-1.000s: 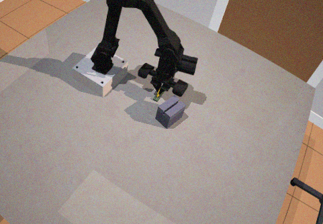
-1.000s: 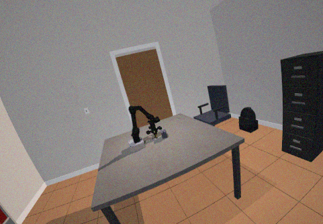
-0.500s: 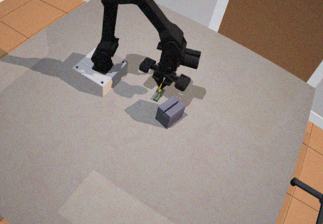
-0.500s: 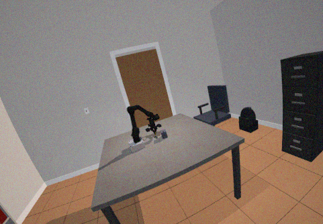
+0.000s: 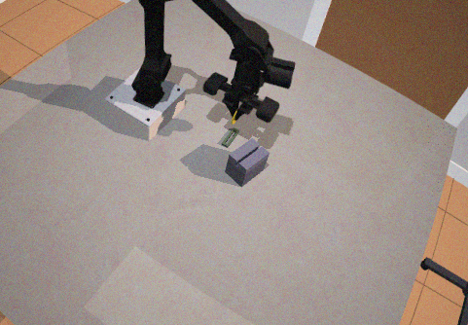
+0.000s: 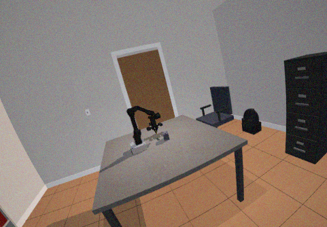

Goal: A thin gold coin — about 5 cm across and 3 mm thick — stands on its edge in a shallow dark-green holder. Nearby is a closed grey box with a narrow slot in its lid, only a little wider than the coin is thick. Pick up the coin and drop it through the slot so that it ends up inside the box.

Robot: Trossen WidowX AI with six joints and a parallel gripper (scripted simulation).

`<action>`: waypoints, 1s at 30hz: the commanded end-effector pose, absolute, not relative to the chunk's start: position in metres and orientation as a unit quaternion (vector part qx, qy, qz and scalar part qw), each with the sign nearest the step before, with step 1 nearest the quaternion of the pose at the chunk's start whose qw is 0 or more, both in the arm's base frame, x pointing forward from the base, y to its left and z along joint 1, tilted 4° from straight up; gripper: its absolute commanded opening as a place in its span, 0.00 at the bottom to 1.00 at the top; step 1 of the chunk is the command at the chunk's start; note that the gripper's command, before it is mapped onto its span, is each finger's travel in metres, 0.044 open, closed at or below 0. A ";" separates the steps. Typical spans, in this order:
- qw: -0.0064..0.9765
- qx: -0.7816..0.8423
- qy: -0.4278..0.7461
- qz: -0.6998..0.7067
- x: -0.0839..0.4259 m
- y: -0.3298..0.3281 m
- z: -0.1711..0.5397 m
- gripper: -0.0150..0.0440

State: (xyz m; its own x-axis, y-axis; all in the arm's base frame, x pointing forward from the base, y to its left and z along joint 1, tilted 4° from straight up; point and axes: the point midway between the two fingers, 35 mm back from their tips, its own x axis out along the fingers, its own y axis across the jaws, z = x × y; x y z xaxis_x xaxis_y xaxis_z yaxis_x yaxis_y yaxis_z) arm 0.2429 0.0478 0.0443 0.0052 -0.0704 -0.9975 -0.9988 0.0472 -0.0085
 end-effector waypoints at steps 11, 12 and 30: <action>0.504 -0.503 0.531 0.460 0.241 0.049 0.071 0.25; 0.510 -0.496 0.538 0.452 0.240 0.048 0.071 0.25; 0.568 -0.429 0.589 0.382 0.245 0.040 0.073 0.25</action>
